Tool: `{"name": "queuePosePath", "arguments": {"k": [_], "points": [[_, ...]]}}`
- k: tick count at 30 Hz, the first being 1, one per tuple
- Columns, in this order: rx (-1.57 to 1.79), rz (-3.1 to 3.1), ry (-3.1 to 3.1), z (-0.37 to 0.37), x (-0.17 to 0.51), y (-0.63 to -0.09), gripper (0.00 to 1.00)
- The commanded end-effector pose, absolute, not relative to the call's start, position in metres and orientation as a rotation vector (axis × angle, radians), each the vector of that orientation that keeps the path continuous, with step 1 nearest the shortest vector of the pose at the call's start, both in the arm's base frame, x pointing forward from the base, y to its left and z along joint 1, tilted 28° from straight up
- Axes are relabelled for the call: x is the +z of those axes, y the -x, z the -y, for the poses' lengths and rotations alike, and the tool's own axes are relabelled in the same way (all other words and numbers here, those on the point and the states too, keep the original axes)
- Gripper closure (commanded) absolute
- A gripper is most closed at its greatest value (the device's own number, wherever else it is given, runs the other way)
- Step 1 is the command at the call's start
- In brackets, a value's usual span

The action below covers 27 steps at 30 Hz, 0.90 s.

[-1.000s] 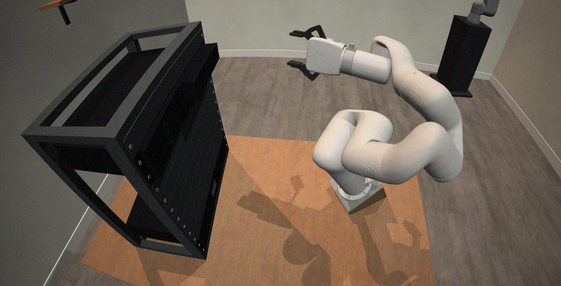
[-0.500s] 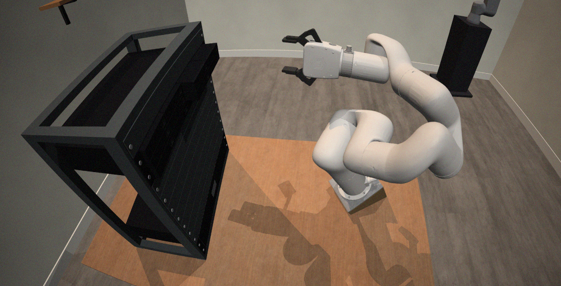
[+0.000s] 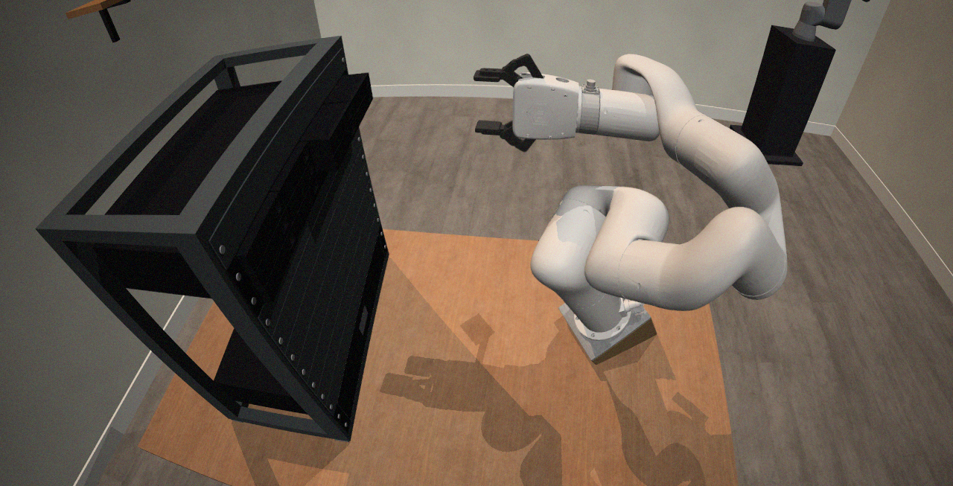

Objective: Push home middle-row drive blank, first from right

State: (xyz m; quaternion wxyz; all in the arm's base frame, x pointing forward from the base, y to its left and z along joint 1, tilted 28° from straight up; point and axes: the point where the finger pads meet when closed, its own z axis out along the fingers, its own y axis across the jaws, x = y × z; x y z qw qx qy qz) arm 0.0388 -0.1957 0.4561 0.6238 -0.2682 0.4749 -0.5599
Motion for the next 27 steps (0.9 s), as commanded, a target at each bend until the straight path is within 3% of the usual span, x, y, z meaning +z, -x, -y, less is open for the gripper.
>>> {"name": "queuePosePath", "arguments": {"k": [1,27], "points": [[-1.286,-1.074,0.637,0.191,0.458,-0.04,0.0],[-1.279,-1.002,0.718,0.171,0.461,-0.043,0.0]]}}
